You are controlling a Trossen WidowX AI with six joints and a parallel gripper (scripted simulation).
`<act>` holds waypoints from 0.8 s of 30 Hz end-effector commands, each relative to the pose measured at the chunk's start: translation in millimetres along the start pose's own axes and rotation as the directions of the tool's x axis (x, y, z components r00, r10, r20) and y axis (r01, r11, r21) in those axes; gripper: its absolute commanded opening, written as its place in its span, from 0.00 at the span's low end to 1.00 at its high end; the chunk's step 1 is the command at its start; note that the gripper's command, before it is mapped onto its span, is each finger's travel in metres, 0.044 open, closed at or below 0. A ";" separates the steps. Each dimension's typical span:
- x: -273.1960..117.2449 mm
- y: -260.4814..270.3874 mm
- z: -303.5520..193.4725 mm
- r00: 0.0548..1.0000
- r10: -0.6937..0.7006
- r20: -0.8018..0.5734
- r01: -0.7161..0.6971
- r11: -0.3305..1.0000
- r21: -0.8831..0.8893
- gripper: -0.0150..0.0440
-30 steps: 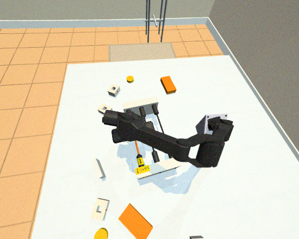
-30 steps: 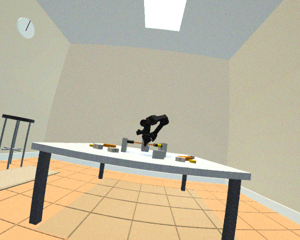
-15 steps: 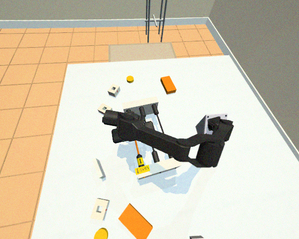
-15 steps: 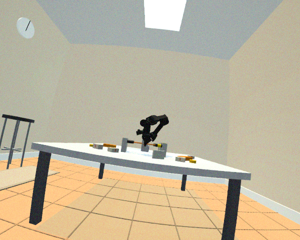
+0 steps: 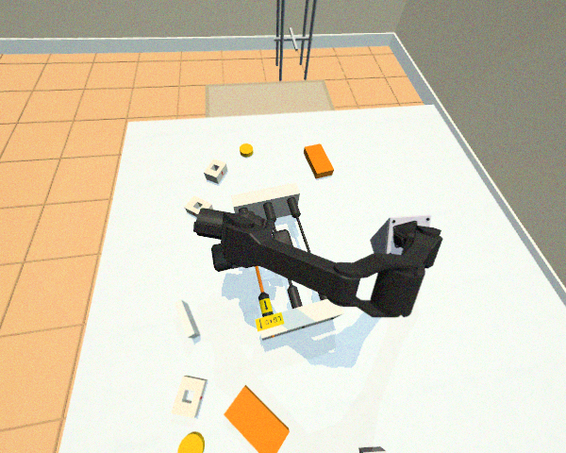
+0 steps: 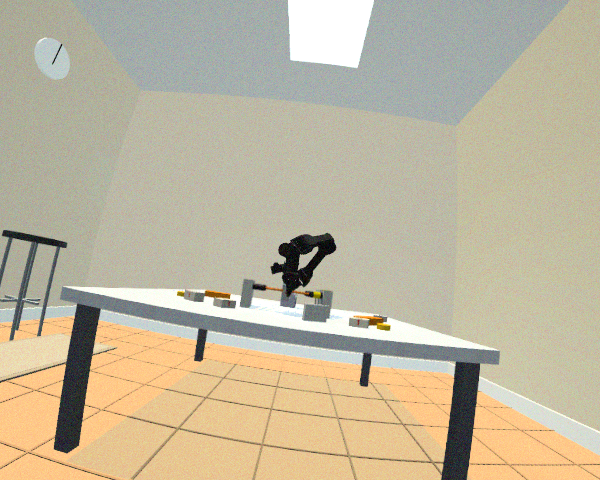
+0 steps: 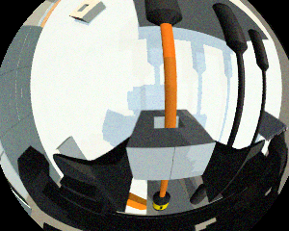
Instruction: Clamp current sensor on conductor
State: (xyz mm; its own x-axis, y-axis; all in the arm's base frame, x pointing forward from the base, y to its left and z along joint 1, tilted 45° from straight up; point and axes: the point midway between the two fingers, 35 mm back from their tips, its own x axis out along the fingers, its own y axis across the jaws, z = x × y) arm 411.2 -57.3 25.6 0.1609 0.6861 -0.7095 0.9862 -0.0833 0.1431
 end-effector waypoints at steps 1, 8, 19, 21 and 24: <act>-0.2 0.1 -0.2 1.000 0.000 0.000 0.000 1.000 0.000 0.70; -0.2 0.1 -0.2 1.000 0.000 0.000 0.000 1.000 0.000 0.70; -0.2 0.1 -0.2 1.000 0.000 0.000 0.000 1.000 0.000 0.92; -0.2 0.1 -0.2 1.000 0.000 0.000 0.000 1.000 0.000 1.00; -0.2 0.1 -0.2 1.000 0.000 0.000 0.000 1.000 0.000 1.00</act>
State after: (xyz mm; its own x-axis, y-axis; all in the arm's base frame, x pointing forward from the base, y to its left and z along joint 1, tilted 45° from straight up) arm 411.2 -57.3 25.6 0.1609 0.6861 -0.7095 0.9862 -0.0833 0.1432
